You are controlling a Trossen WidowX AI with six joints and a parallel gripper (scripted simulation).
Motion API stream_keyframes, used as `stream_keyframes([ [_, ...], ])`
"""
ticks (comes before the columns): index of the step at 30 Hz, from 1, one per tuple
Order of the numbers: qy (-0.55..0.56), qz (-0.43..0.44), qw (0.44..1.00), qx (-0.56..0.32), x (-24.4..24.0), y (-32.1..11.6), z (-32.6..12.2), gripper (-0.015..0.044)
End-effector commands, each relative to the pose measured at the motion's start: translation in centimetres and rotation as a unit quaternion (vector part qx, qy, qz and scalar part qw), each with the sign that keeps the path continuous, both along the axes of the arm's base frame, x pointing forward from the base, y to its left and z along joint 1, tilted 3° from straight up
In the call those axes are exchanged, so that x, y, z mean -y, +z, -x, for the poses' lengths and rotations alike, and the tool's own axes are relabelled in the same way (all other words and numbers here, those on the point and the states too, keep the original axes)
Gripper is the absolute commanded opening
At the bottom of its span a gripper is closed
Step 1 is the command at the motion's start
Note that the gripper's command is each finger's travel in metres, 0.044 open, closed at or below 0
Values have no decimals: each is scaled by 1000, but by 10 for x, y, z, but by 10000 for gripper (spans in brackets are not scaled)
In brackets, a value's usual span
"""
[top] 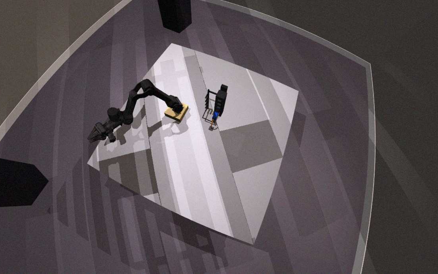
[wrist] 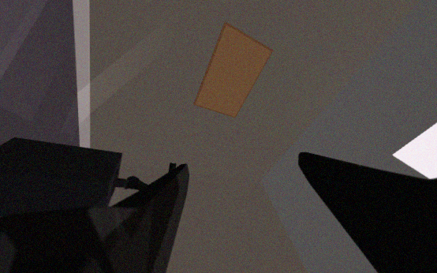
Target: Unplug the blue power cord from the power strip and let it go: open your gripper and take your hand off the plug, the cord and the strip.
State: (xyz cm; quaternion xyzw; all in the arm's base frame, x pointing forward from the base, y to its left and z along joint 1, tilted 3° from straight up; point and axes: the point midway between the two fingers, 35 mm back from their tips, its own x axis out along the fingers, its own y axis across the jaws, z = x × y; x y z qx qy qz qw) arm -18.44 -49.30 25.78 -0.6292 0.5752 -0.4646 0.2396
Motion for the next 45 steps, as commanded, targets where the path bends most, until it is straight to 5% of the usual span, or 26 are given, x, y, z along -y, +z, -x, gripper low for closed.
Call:
stream_keyframes([
  [1, 4, -2, 1000, 6, 1, -1, -3, 374],
  [9, 144, -99, 956, 235, 38, -30, -119, 164],
  [18, 244, -228, 835, 438, 30, -52, -259, 160],
  [28, 225, -404, 643, 610, -28, -94, -399, 160],
  [45, 37, -601, 418, 680, -200, -143, -532, 160],
])
